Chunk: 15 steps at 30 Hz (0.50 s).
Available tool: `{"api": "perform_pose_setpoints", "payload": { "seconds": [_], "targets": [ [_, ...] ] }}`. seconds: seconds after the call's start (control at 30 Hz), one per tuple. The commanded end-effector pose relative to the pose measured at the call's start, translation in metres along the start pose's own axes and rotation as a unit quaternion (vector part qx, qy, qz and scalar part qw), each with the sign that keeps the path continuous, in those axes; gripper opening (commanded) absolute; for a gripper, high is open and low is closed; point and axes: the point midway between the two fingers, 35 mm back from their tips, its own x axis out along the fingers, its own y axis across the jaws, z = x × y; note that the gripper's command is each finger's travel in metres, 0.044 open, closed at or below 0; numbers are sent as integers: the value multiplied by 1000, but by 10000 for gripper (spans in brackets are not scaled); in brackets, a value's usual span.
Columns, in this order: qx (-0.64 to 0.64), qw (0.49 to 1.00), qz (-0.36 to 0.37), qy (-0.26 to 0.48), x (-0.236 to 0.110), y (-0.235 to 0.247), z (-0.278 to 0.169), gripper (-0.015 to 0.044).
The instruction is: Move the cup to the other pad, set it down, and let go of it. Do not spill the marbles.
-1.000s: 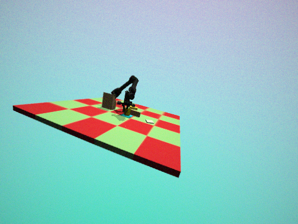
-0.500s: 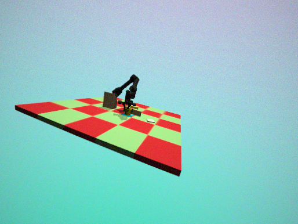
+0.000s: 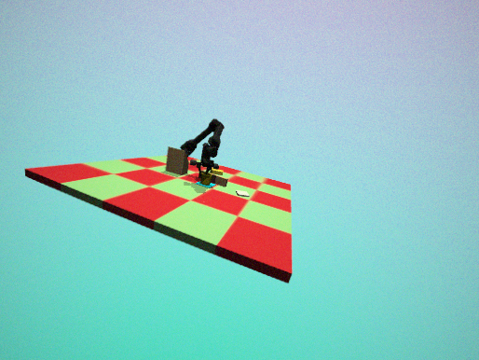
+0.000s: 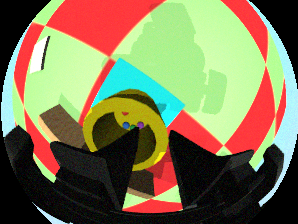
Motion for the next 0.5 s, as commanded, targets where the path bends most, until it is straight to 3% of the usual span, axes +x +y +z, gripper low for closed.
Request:
{"api": "perform_pose_setpoints", "payload": {
  "seconds": [0.0,0.47],
  "targets": [
    [-3,1000,-1,-3,-8,1,1,147],
    [-2,1000,-1,-2,-32,0,2,147]
  ]
}}
